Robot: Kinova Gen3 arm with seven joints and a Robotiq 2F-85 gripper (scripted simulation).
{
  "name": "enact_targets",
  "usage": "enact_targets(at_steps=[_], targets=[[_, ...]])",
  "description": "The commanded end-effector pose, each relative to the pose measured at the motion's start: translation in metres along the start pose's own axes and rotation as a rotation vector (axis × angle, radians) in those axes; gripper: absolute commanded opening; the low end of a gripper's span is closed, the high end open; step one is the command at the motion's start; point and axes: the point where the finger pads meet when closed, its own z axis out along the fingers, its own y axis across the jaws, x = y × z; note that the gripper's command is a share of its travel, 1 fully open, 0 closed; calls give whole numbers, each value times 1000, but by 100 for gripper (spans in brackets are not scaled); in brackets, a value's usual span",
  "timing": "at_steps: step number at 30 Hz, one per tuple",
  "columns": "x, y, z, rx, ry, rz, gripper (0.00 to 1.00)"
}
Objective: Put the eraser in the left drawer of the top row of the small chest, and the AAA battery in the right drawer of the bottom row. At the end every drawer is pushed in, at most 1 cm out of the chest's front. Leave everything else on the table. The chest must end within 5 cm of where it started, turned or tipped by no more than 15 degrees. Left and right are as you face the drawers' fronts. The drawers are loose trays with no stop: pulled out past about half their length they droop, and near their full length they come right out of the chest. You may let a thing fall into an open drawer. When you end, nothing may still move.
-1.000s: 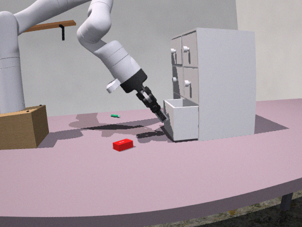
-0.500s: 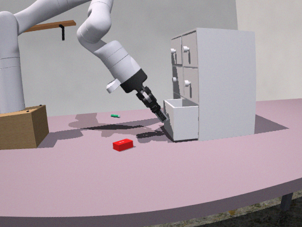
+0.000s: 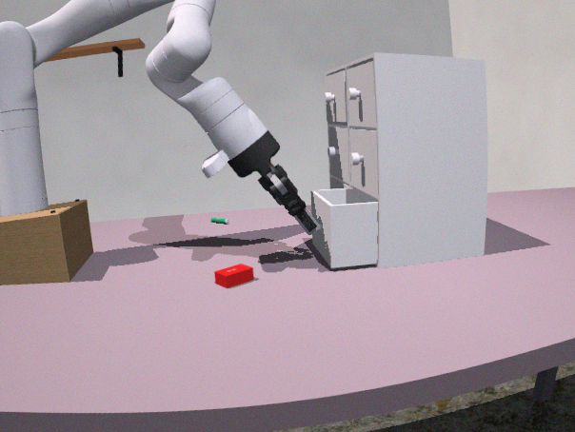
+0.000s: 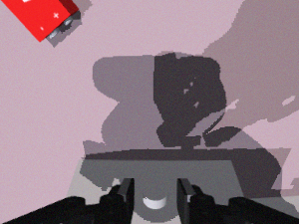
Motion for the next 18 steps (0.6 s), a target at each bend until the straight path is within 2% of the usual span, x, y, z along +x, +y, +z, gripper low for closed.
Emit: enact_targets(at_steps=[1,6,13,18], targets=[[2,0,-2,1,-1,1,33],[12,0,-9,1,-1,1,33],[37,0,-27,1,-1,1,33],[40,0,-29,1,-1,1,33]])
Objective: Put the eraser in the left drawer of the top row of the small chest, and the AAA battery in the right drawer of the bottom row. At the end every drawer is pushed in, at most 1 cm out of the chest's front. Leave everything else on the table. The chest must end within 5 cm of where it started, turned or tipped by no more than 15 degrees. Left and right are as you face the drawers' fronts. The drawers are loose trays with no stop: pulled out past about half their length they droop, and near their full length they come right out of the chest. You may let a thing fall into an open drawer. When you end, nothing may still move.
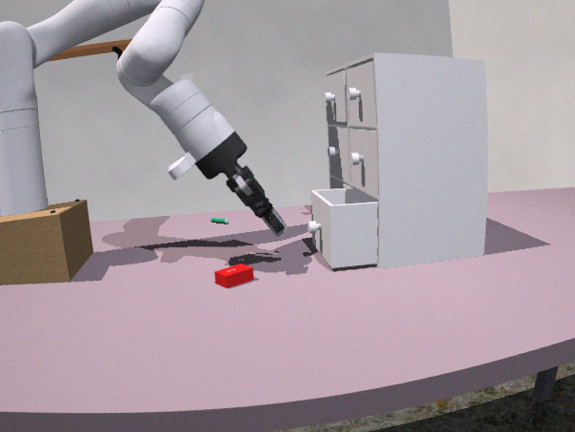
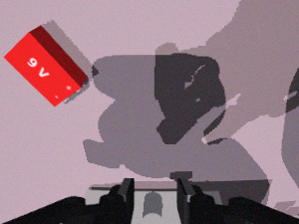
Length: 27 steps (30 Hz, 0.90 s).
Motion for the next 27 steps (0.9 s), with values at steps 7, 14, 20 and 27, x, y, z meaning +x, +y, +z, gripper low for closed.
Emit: enact_targets(at_steps=[7,14,20,27], targets=[[2,-2,-9,3,3,4,33],[1,-2,-51,3,3,4,33],[-1,-2,-85,3,6,3,33],[-1,-2,-91,0,16,1,33]])
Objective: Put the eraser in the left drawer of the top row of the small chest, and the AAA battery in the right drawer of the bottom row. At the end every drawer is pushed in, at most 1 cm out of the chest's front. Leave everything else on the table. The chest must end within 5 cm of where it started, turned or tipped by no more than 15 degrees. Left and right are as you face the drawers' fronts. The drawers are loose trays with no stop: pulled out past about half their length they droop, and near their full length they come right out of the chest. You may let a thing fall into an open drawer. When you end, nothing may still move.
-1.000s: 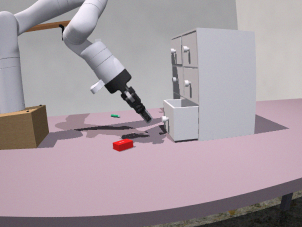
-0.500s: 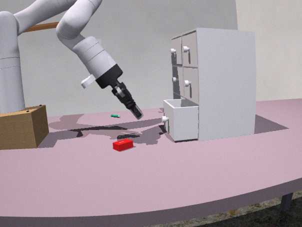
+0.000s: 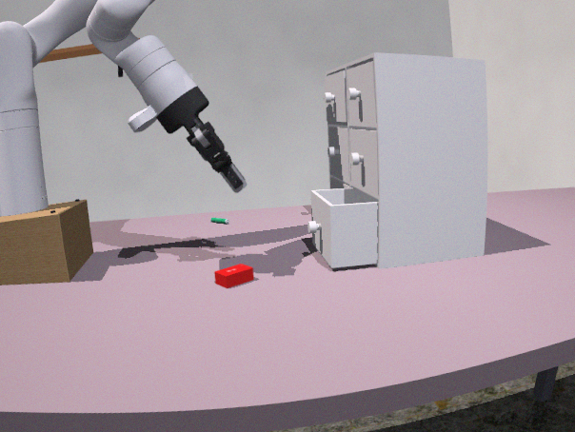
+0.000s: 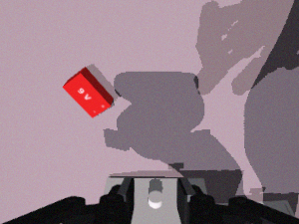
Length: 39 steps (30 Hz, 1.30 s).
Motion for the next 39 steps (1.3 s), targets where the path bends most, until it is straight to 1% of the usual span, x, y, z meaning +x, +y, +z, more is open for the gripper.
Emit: enact_targets(at_steps=[1,21,29,39], targets=[[-6,2,-4,-3,-12,-2,33],[-6,2,-5,-3,-6,-2,33],[-6,2,-7,-3,2,-2,33],[-6,2,-12,-3,27,-2,33]])
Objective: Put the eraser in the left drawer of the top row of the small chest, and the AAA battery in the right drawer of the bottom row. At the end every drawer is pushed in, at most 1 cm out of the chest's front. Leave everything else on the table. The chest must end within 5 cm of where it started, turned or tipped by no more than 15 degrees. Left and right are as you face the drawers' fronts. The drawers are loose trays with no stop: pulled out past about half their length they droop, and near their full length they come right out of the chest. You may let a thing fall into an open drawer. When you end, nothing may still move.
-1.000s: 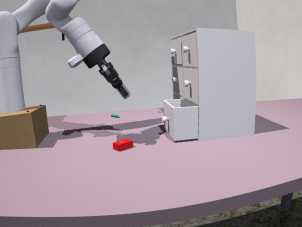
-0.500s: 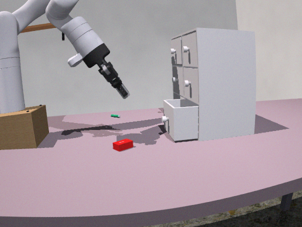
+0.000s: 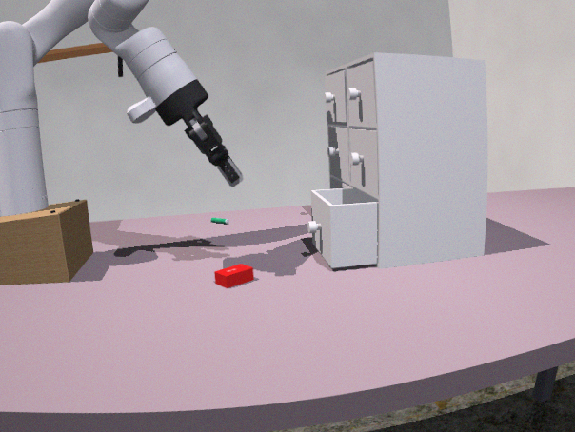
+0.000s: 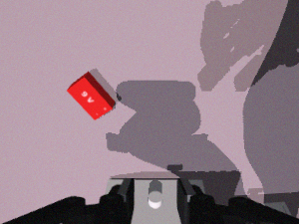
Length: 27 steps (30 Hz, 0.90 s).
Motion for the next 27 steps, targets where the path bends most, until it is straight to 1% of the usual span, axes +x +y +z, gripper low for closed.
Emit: enact_targets(at_steps=[1,8,27], targets=[[-4,1,-3,-3,-3,-4,33],[-4,1,-6,-2,16,-4,33],[-1,1,-25,-2,103,-3,33]])
